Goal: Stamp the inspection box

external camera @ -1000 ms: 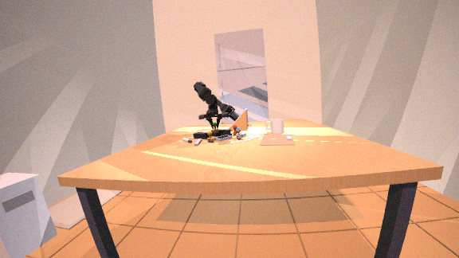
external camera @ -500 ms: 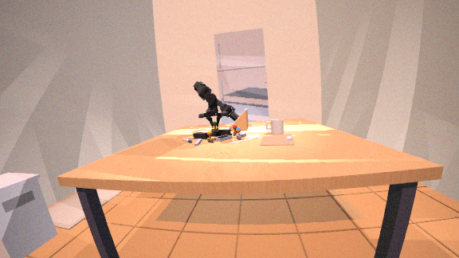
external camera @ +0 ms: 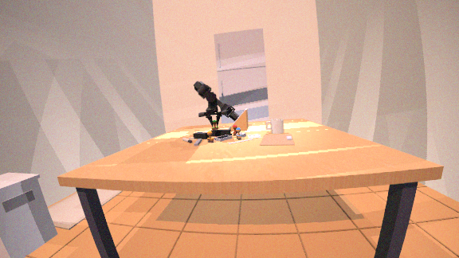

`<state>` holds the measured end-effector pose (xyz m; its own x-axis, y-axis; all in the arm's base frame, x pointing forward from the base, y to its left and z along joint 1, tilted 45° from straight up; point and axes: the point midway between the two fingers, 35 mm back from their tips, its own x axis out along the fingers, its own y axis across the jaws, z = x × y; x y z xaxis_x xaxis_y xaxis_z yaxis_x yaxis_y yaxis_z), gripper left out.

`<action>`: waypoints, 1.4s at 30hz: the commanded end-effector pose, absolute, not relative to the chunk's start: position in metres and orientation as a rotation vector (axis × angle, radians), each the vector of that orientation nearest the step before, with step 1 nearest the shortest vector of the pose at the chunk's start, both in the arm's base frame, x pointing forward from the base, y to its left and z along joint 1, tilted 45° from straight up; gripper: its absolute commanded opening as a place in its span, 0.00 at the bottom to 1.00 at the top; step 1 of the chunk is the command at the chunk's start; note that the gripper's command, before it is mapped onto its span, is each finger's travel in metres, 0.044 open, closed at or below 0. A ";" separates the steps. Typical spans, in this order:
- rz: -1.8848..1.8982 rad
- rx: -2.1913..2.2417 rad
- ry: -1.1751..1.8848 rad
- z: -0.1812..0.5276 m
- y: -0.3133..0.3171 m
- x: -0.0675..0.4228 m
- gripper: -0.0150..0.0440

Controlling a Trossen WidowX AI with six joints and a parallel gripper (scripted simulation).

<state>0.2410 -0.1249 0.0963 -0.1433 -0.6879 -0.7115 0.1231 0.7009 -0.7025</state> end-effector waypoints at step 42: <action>-0.749 -0.470 1.564 0.113 -0.109 0.243 0.25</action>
